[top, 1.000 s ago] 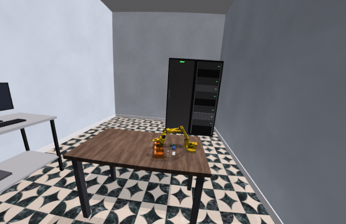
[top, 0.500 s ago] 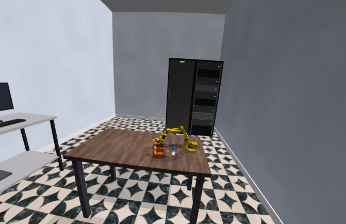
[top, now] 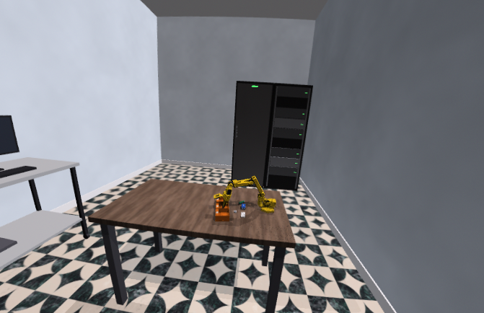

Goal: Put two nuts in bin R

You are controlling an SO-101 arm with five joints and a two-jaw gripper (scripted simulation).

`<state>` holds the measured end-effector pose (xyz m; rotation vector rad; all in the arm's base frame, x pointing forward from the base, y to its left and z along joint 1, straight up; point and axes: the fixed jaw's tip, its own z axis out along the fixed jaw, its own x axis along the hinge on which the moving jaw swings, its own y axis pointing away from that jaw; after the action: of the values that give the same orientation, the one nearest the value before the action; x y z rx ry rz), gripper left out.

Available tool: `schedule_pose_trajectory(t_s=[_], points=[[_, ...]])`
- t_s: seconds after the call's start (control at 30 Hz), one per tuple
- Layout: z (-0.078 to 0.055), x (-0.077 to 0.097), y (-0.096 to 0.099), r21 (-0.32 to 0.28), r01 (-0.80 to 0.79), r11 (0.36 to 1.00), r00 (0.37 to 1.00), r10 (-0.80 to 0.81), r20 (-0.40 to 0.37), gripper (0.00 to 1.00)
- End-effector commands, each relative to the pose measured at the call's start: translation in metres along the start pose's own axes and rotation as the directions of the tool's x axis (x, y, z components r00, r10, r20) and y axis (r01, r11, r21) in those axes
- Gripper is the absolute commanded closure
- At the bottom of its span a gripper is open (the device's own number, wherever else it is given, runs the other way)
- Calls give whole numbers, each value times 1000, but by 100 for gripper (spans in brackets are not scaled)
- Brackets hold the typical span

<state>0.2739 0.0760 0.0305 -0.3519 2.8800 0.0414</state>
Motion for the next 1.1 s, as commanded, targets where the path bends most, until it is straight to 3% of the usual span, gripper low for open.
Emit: schedule_pose_trajectory(t_s=[0.0, 1.07], points=[[-13, -11, 2, -3, -2, 1000, 997, 3, 75, 100], [-3, -9, 2, -3, -2, 1000, 997, 3, 75, 100]])
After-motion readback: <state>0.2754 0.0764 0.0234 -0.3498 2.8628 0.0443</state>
